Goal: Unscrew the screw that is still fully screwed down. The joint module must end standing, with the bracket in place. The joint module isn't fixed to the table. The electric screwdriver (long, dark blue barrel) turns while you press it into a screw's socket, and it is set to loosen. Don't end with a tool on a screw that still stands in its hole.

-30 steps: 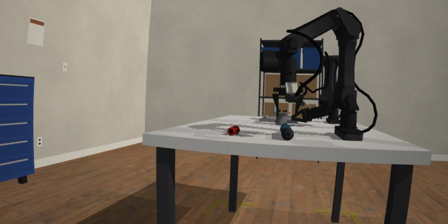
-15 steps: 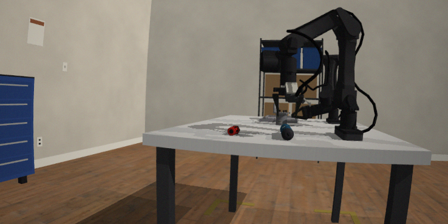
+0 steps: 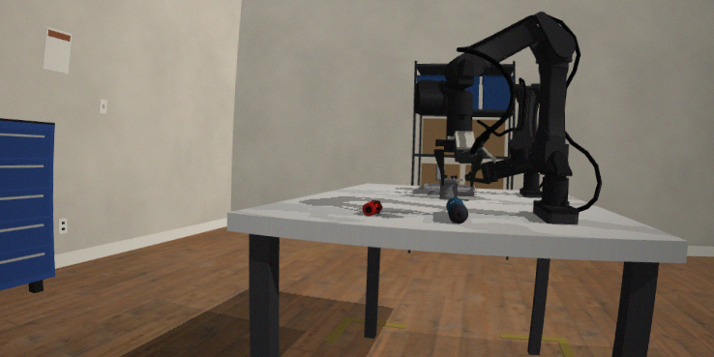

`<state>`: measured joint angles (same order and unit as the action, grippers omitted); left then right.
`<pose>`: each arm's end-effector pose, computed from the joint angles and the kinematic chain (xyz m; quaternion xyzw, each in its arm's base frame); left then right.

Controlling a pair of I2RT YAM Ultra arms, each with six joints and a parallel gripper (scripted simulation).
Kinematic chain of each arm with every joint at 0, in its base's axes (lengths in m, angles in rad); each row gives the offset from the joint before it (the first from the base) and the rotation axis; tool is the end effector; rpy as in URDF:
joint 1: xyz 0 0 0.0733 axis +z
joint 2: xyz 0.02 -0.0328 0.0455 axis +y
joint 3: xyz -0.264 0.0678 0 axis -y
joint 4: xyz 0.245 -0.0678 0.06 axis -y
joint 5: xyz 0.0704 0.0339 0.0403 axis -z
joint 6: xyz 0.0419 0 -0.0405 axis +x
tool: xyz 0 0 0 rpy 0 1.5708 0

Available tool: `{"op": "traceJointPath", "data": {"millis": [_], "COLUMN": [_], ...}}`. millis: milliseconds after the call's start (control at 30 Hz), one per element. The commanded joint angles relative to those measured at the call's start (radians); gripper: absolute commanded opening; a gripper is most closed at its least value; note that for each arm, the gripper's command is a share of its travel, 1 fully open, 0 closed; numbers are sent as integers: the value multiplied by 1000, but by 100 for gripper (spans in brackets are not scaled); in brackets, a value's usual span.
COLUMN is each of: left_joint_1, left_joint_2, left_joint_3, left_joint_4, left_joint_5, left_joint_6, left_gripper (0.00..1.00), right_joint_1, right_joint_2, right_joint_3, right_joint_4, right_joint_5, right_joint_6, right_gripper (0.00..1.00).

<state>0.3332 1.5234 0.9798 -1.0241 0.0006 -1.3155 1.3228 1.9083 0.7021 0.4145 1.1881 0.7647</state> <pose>0.2343 0.0822 0.1948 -0.7341 0.6790 -0.0010 0.0012 0.1130 0.2924 0.0990 -0.0068 0.7955 0.0116 0.6058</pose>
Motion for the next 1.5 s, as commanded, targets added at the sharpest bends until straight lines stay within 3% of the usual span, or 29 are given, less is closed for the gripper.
{"op": "traceJointPath", "data": {"millis": [0, 1333, 1467], "left_joint_1": [1, 1, 1], "left_joint_2": [-3, -3, -3], "left_joint_3": [8, 8, 8], "left_joint_4": [-7, -7, -7], "left_joint_5": [-1, -1, -1], "left_joint_6": [4, 4, 4], "left_gripper": [65, 65, 65], "right_joint_1": [-3, -4, -3], "right_joint_2": [-54, -282, -252], "right_joint_3": [38, 154, 159], "right_joint_4": [-56, -394, -405], "right_joint_5": [24, 24, 24], "right_joint_6": [-2, -6, -1], "right_gripper": [86, 86, 86]}}
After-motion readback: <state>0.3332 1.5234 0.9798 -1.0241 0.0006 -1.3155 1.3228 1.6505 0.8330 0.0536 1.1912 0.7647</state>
